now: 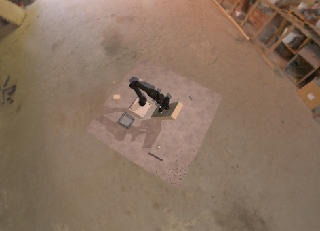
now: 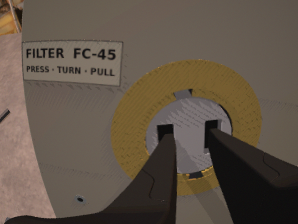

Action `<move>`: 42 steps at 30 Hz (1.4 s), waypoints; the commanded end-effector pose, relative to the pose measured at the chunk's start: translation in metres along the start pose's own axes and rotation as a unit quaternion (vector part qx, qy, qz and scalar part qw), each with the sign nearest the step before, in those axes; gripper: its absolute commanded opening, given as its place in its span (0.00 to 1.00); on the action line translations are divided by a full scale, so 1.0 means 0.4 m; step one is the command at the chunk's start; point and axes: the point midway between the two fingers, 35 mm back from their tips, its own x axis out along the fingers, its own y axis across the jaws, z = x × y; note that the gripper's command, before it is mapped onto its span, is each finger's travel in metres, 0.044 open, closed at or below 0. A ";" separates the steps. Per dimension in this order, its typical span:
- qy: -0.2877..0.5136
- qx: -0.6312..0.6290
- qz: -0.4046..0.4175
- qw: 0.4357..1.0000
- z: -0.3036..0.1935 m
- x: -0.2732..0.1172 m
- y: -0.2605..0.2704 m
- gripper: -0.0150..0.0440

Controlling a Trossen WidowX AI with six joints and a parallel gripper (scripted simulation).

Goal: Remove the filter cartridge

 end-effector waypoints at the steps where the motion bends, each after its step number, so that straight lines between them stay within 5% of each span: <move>1: 0.000 0.000 0.000 1.000 0.000 0.001 0.000 0.40; 42: 0.002 0.002 -0.002 1.000 -0.003 0.043 -0.002 0.40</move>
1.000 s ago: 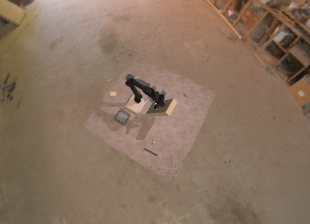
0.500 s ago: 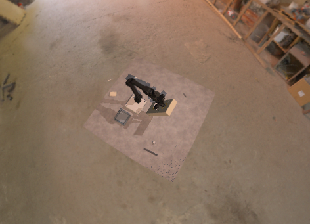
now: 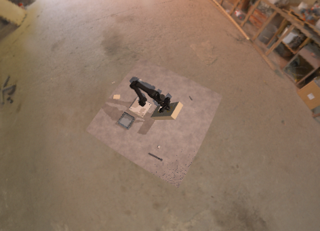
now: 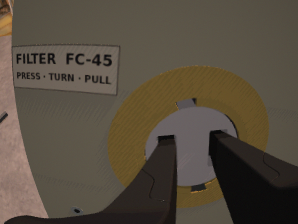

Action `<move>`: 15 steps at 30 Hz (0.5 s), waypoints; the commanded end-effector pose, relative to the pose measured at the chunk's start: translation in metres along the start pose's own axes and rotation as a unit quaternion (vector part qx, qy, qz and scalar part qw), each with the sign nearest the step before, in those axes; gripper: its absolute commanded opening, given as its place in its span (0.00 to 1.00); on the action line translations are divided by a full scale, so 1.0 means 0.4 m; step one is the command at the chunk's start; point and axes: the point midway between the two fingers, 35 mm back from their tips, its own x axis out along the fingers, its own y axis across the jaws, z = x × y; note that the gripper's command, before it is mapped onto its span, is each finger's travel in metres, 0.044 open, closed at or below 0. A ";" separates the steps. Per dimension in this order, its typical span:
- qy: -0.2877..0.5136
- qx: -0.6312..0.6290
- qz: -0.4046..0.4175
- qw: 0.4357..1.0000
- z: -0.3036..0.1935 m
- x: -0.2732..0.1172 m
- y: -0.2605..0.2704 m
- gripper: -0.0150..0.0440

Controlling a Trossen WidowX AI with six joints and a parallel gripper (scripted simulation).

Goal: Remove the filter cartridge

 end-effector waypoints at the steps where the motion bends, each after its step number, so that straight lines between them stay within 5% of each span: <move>1: 0.005 0.002 0.000 1.000 -0.004 0.018 -0.001 0.40; 15: 0.000 0.000 0.000 1.000 0.000 0.002 0.000 0.26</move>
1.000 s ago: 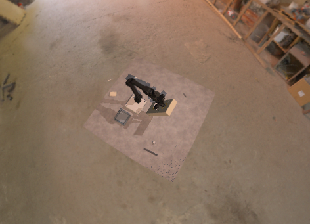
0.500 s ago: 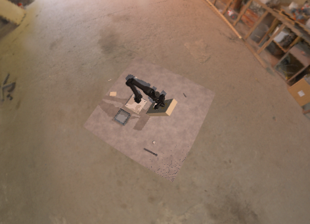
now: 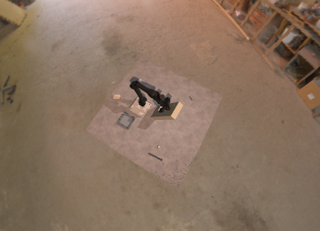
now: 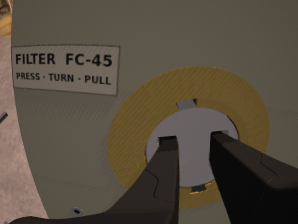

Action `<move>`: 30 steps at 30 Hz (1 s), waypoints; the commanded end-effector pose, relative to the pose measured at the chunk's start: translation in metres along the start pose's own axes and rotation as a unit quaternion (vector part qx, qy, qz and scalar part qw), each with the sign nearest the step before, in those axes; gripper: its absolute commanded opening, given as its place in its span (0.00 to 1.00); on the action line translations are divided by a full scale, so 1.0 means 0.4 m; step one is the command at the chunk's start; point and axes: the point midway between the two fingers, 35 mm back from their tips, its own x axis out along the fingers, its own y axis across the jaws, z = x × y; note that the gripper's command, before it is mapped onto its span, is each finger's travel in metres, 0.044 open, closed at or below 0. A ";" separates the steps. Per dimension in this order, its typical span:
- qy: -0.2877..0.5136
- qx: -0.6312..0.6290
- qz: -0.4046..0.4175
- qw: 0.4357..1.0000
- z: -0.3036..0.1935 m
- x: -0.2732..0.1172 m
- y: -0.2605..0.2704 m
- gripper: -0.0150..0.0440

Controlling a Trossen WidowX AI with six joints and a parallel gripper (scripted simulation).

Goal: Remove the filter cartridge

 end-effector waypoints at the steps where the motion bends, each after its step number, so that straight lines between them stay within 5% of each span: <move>1: -0.001 0.000 0.000 1.000 0.001 0.000 0.000 0.25; 16: 0.003 -0.200 0.000 0.980 -0.002 0.021 -0.002 0.25; 30: 0.003 -0.429 0.001 0.903 -0.003 0.025 -0.002 0.25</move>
